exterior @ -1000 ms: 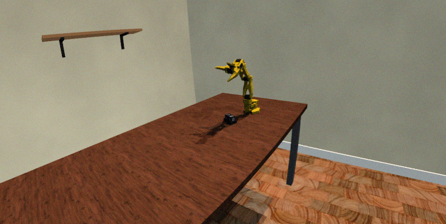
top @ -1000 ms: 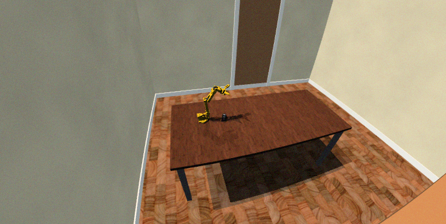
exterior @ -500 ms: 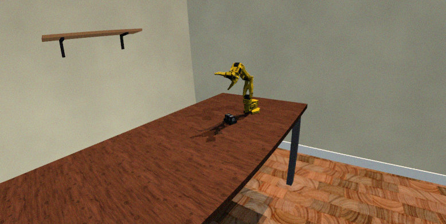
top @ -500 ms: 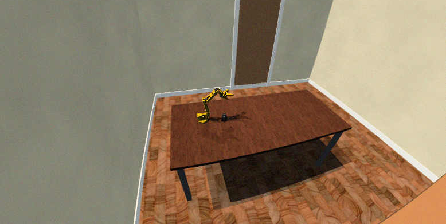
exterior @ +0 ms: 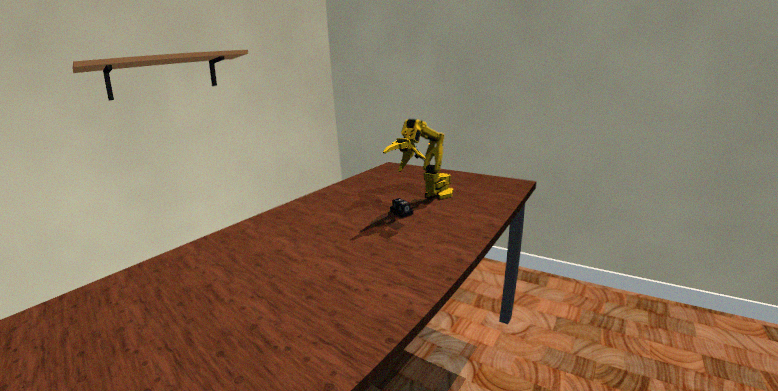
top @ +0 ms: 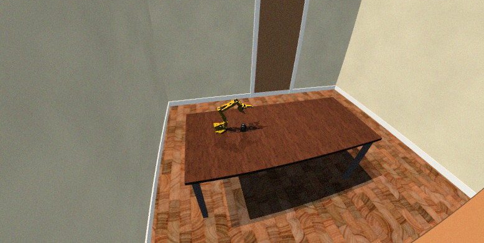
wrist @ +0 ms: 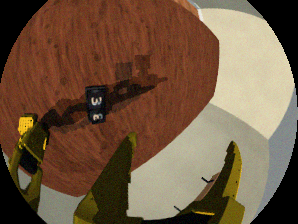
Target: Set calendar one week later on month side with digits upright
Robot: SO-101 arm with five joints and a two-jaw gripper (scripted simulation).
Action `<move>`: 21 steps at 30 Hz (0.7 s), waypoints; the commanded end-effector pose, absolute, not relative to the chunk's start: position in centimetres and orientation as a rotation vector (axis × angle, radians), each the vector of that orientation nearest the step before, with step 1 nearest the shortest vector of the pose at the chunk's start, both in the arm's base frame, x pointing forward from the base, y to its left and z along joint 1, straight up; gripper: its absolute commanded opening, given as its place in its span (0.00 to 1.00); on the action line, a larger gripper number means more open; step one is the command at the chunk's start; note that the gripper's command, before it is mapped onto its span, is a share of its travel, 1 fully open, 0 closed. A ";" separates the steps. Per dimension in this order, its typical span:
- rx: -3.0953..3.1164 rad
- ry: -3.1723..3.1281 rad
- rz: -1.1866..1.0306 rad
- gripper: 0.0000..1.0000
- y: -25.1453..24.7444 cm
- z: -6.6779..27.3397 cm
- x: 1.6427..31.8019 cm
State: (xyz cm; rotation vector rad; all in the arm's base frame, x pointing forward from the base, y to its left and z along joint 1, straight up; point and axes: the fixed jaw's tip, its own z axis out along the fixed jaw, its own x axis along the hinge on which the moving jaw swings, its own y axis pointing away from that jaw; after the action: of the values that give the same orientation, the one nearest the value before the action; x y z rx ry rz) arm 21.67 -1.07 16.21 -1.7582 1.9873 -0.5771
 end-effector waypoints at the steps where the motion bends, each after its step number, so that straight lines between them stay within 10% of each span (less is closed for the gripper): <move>1: -1.824 1.878 -0.668 0.57 -1.5 16.5 21.5; 21: -2.585 1.357 -0.597 0.42 -2.4 10.9 18.3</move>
State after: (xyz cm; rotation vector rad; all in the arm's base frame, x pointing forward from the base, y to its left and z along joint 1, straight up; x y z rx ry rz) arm 18.41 -2.05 10.75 -2.5320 1.4637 -0.5365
